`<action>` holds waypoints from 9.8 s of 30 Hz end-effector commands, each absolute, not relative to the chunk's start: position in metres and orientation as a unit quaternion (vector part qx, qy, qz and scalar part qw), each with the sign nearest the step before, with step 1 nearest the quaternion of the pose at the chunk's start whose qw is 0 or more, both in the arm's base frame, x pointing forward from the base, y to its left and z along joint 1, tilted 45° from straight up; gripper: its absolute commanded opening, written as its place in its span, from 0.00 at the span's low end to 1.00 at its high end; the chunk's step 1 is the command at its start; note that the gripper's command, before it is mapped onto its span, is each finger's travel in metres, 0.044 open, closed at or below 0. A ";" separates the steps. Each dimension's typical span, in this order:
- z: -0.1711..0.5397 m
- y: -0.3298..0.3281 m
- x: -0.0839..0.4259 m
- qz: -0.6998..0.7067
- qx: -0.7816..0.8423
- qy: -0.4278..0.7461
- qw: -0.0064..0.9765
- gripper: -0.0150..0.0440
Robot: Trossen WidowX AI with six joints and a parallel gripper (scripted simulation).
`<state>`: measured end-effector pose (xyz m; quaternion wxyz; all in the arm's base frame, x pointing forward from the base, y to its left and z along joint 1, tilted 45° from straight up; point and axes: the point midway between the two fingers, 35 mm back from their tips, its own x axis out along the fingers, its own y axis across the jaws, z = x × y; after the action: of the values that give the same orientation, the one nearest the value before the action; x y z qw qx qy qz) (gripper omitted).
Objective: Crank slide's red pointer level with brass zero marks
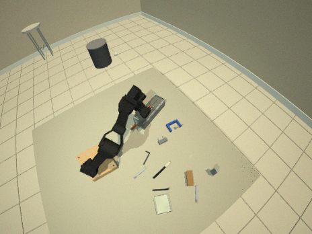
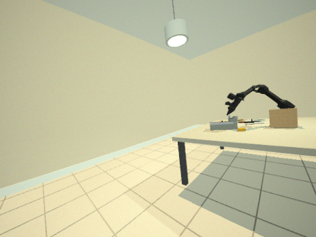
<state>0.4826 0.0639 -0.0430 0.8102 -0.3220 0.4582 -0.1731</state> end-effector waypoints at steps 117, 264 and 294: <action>-0.043 0.064 0.483 -0.173 -0.322 0.458 0.810 0.39; -0.043 0.064 0.483 -0.172 -0.321 0.459 0.811 0.25; -0.017 0.091 0.488 -0.171 -0.320 0.459 0.811 1.00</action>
<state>0.4829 0.0741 -0.0343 0.8048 -0.3229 0.4680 -0.1705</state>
